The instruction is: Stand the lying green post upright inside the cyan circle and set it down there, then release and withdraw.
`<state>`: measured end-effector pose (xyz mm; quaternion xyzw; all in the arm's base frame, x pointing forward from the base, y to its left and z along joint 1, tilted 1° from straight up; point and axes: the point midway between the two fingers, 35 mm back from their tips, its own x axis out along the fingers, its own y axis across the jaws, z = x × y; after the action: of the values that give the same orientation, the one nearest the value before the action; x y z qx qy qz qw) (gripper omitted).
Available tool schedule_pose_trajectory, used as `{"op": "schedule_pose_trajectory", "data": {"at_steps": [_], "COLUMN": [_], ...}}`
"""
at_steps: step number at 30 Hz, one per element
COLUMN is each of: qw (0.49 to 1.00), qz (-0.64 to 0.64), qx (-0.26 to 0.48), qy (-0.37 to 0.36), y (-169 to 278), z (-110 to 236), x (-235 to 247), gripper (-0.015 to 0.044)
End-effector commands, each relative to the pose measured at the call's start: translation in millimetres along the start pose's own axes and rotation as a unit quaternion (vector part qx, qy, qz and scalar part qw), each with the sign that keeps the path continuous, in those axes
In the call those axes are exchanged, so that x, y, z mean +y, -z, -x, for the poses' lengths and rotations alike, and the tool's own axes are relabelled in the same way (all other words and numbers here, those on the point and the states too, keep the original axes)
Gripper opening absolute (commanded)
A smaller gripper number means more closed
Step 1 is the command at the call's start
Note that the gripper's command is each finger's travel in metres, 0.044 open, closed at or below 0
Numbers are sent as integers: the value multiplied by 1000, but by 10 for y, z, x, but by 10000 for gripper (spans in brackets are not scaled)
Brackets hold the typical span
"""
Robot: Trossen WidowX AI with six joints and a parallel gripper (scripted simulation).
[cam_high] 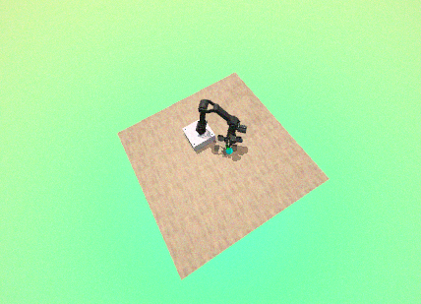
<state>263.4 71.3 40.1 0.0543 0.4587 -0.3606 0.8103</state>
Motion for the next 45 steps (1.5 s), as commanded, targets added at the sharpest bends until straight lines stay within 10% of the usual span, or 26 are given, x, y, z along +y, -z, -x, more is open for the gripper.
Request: {"op": "schedule_pose_trajectory", "data": {"at_steps": [1,45], "qw": [1000,986], "qz": [1,-23], "qx": [-12,-167], "qy": [7,-5], "y": [34,61], "z": [-30,36], "x": [-26,-21], "gripper": [23,23]}}
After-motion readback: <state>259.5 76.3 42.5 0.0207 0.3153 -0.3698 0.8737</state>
